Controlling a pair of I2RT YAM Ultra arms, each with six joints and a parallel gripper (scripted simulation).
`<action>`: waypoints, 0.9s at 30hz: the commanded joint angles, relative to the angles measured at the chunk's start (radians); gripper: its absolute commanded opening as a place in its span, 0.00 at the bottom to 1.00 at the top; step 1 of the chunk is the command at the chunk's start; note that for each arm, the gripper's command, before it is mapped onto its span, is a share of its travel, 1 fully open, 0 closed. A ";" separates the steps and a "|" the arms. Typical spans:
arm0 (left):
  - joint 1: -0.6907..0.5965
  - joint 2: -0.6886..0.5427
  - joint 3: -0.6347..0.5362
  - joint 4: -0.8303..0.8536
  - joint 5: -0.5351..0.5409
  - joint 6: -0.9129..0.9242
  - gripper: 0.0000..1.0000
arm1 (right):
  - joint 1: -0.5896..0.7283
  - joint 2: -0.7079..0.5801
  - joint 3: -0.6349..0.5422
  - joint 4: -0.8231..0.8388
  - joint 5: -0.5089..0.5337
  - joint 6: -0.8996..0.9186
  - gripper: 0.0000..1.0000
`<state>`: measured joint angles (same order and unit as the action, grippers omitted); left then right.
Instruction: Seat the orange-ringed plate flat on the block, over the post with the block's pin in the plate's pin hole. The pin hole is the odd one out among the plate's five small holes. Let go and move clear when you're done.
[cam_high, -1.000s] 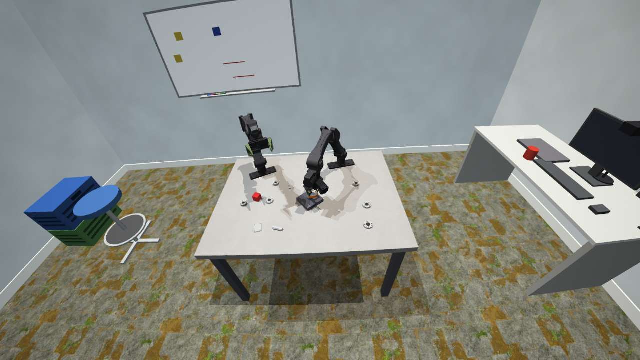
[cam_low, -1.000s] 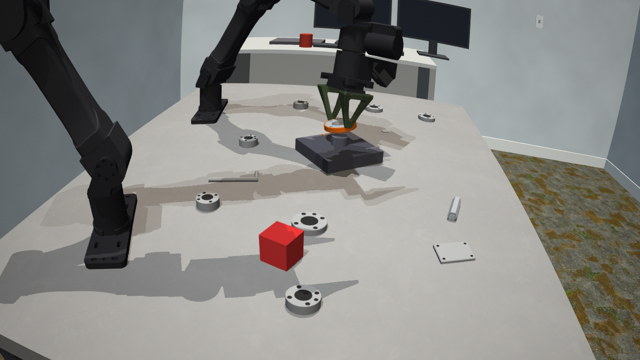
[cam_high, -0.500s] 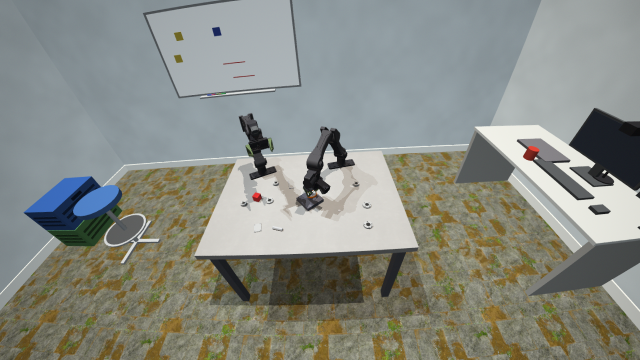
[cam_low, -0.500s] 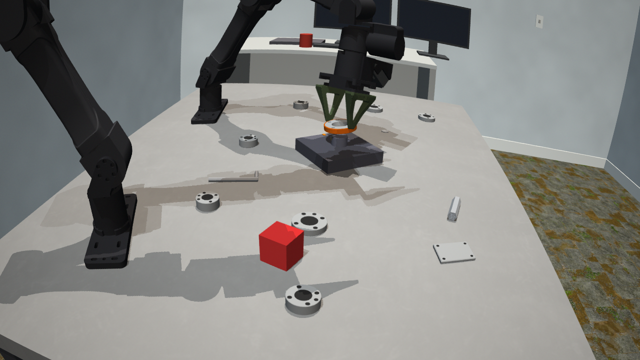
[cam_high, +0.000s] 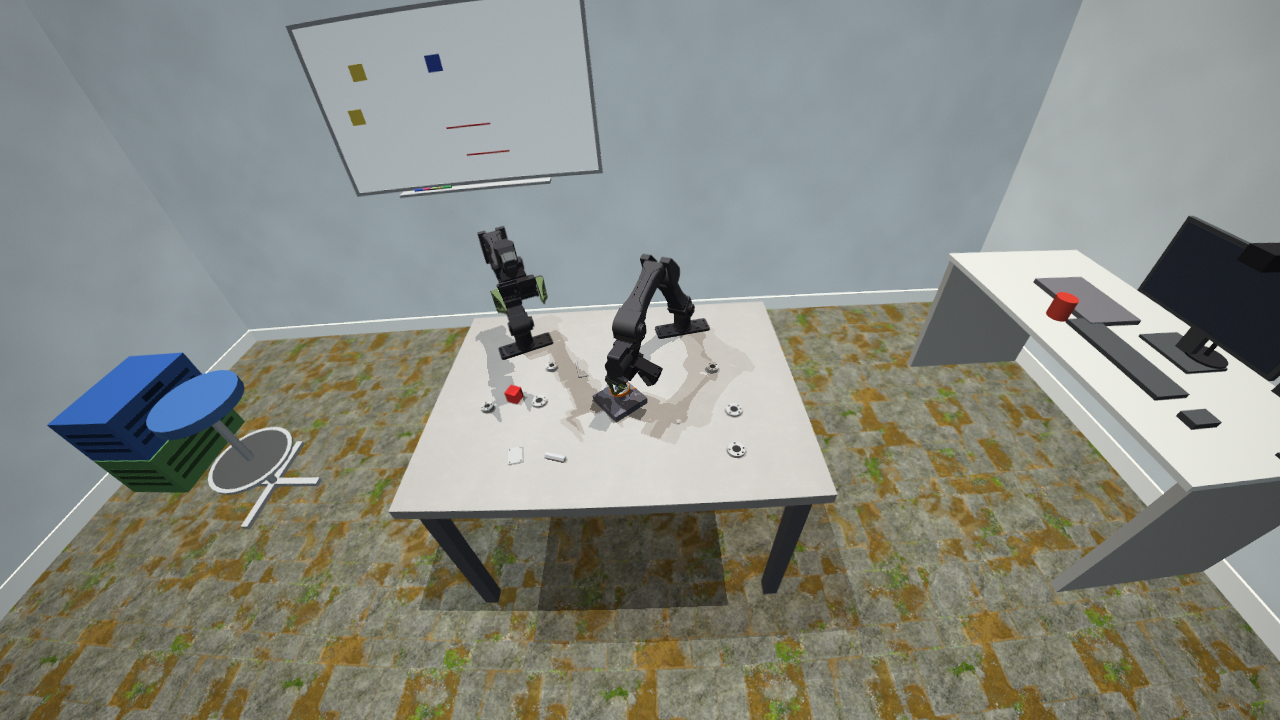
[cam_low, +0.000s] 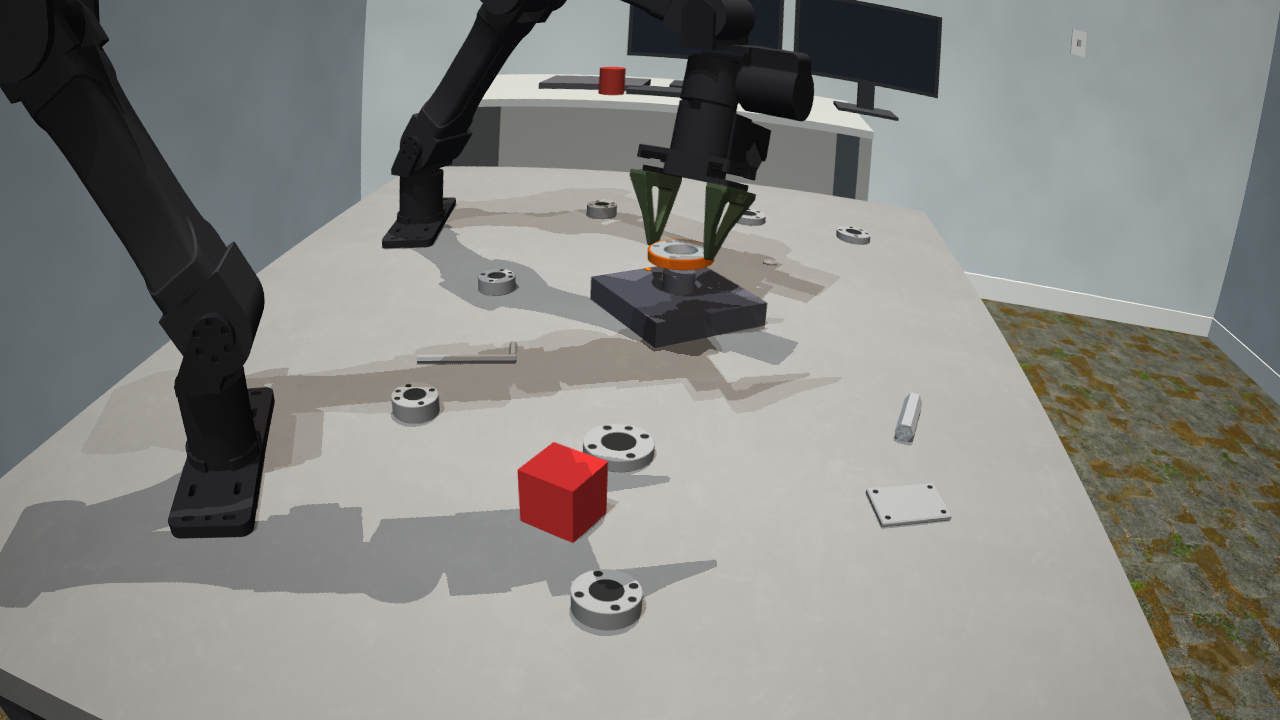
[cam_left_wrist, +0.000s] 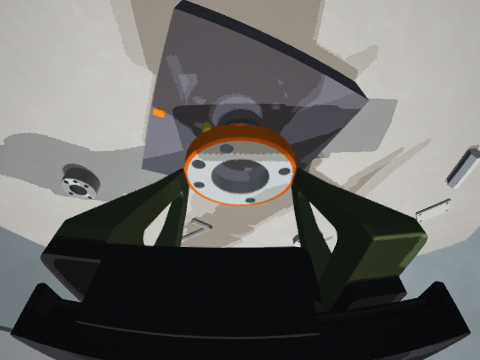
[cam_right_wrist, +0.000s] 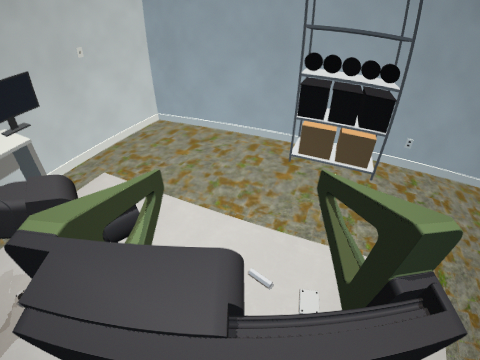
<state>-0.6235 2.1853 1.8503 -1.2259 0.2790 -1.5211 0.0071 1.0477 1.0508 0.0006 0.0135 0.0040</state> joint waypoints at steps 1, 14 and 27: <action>0.009 -0.038 0.045 -0.012 0.031 -0.119 0.00 | -0.002 -0.017 0.020 -0.005 -0.004 -0.007 1.00; -0.005 -0.009 0.021 0.033 0.027 -0.106 0.00 | -0.002 -0.017 0.020 -0.005 -0.004 -0.007 1.00; -0.009 -0.027 0.000 0.049 0.030 -0.106 0.00 | -0.002 -0.017 0.020 -0.005 -0.004 -0.007 1.00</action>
<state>-0.6224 2.1941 1.8271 -1.1862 0.3012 -1.6264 0.0071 1.0477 1.0508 0.0006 0.0135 0.0040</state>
